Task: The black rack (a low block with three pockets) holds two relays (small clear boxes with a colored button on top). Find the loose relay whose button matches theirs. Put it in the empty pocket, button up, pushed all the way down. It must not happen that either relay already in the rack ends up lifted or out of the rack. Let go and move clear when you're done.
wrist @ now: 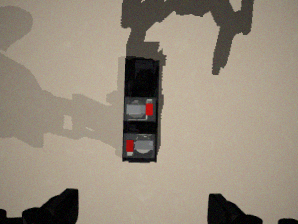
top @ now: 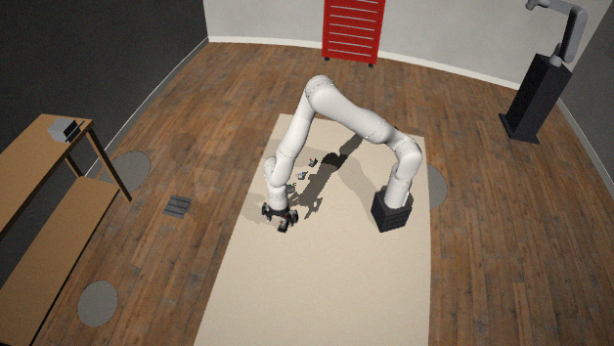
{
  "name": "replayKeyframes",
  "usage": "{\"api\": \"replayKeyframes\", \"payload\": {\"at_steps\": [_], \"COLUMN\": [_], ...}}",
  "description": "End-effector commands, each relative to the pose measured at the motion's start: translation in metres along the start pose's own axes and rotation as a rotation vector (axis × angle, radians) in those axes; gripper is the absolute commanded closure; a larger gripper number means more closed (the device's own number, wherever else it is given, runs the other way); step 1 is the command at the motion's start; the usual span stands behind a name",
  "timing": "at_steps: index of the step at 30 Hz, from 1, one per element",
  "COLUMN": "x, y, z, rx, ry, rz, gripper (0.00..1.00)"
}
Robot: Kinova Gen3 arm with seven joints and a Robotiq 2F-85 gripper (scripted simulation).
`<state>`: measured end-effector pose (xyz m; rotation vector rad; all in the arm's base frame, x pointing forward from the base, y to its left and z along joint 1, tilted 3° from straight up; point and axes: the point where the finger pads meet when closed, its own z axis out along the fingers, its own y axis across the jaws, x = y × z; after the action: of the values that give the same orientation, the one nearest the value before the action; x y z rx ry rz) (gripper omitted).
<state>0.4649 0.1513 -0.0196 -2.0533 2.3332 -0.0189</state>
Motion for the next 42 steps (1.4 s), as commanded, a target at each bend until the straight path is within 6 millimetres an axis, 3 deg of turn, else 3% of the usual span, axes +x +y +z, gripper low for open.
{"api": "replayKeyframes", "payload": {"at_steps": [1,20,21,42], "x": [0.0013,0.0027,0.0027,0.0027], "y": [-0.003,-0.0067,-0.0067,-0.0067], "z": [-0.001,-0.0014,-0.0014,-0.0014], "rx": [0.004,0.009,0.009,0.009], "ry": [-0.003,-0.008,-0.008,-0.008], "rz": [-0.001,-0.009,-0.009,-0.009], "gripper": [0.0,0.0,1.0,1.0]}}
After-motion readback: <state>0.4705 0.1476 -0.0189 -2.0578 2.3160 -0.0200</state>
